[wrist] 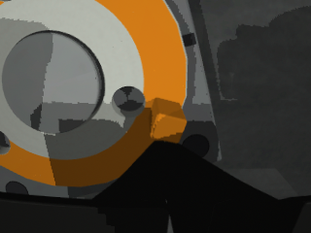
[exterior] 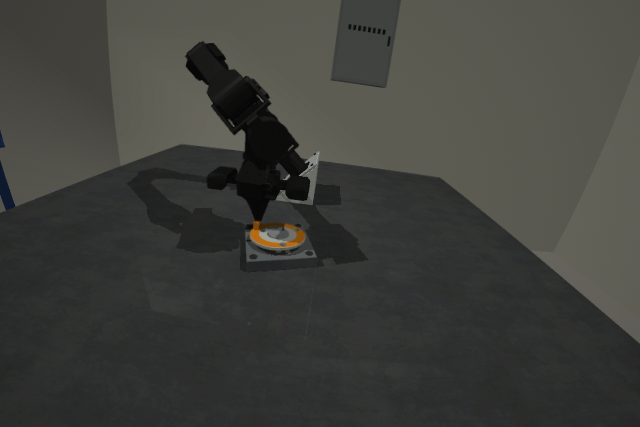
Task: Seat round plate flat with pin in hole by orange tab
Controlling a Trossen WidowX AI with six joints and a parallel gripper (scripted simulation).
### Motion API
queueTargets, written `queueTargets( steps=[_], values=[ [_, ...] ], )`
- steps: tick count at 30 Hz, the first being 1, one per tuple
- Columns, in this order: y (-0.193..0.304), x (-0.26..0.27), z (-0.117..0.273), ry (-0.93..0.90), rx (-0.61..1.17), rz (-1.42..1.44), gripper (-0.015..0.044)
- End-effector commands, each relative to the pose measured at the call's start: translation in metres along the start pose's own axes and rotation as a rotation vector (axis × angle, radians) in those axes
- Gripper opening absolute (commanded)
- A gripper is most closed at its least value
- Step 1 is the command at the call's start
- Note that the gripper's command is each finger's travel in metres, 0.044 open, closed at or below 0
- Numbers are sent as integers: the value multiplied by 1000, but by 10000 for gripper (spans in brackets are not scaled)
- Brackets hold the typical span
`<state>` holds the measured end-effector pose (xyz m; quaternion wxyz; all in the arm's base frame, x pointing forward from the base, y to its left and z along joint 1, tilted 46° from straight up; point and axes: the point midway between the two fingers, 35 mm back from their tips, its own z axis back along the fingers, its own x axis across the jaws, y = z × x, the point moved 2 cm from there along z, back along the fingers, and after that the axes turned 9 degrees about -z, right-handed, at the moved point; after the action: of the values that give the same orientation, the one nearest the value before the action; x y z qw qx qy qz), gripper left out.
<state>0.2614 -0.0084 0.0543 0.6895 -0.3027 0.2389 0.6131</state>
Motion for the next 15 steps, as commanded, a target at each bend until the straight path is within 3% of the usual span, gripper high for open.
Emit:
queueTargets(
  steps=[1, 15],
  values=[
    [-7, -2, 0, 5, -4, -1, 0],
    [-19, -2, 3, 4, -4, -1, 0]
  ],
)
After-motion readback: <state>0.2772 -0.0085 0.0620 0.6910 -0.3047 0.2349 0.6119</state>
